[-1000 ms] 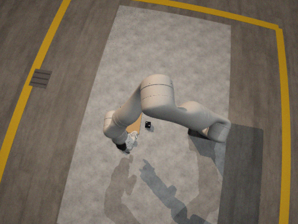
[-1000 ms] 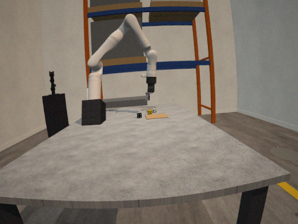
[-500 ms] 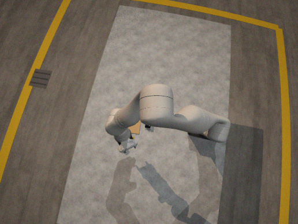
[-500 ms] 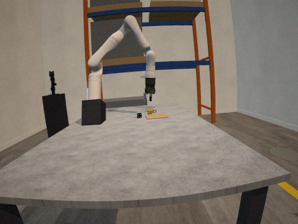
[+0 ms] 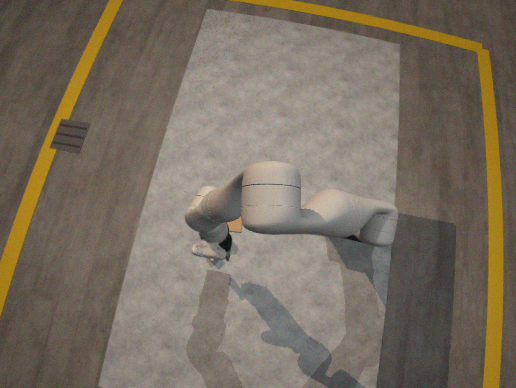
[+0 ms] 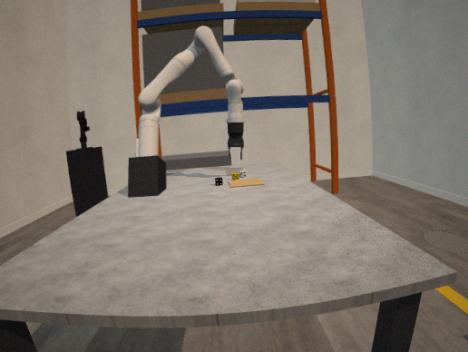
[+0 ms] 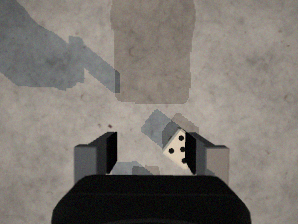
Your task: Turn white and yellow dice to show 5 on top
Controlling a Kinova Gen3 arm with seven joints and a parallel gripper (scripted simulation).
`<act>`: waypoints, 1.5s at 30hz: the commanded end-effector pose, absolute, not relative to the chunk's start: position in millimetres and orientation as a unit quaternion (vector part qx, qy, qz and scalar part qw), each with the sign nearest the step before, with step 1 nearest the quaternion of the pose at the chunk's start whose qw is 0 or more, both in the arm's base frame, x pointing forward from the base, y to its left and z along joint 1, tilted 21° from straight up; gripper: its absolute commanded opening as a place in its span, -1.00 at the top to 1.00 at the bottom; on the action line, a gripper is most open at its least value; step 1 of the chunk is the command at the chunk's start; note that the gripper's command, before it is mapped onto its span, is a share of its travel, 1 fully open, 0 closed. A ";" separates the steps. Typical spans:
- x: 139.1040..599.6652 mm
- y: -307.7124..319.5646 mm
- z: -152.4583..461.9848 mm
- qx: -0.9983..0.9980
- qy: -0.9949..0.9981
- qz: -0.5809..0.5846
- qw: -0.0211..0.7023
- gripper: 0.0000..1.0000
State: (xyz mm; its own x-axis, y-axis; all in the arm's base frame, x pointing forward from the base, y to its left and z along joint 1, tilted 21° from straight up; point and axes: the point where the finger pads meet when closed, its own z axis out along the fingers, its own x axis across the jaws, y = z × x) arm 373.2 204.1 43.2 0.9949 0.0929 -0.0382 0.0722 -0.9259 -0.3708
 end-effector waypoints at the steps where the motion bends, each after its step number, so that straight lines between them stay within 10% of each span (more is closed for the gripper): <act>1: 377.2 206.7 44.2 -0.983 0.020 0.033 0.180 -1.00; 40: 399.8 193.8 42.5 -0.944 0.278 0.054 0.171 -1.00; 41: 399.8 193.8 42.5 -0.944 0.278 0.054 0.171 -0.74; 45: 399.8 193.8 42.5 -0.944 0.278 0.054 0.171 -0.74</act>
State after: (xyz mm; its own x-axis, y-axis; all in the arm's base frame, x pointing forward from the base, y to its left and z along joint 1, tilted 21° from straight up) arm 397.5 194.2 41.4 0.8476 -0.4915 -0.2002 -0.5304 -0.7958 -0.2922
